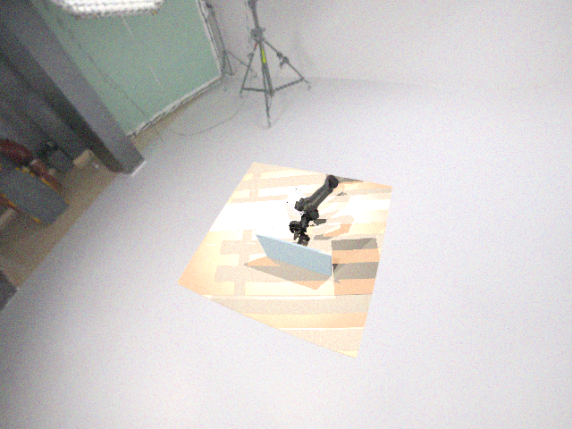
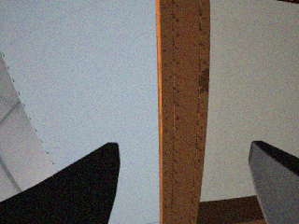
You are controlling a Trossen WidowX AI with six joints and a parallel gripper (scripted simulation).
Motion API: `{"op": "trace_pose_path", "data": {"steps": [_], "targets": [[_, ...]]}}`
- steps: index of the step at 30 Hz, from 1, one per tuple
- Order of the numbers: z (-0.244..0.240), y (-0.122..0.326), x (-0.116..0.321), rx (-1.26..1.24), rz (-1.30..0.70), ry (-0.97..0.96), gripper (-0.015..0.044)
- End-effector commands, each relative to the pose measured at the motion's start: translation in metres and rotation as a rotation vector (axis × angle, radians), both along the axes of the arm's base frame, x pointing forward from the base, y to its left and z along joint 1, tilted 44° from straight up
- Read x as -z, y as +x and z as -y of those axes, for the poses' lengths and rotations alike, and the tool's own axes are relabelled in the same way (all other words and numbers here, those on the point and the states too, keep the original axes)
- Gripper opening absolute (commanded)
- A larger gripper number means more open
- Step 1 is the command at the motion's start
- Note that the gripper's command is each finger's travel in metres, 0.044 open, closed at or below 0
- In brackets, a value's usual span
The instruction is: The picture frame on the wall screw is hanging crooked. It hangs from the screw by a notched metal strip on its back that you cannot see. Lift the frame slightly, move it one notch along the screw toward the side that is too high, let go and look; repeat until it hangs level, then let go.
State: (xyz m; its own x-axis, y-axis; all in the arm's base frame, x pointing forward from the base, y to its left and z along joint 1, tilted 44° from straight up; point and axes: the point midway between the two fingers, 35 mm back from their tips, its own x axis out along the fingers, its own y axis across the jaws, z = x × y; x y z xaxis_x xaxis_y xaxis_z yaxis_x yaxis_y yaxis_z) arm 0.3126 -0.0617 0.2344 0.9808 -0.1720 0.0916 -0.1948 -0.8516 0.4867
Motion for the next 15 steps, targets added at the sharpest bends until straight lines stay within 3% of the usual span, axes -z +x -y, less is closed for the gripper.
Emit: {"op": "trace_pose_path", "data": {"steps": [1, 15], "targets": [[0.002, 0.007, -0.002, 0.005, 0.001, -0.004, 0.026], [0.005, 0.026, -0.003, 0.005, 0.002, -0.004, 0.026]]}}
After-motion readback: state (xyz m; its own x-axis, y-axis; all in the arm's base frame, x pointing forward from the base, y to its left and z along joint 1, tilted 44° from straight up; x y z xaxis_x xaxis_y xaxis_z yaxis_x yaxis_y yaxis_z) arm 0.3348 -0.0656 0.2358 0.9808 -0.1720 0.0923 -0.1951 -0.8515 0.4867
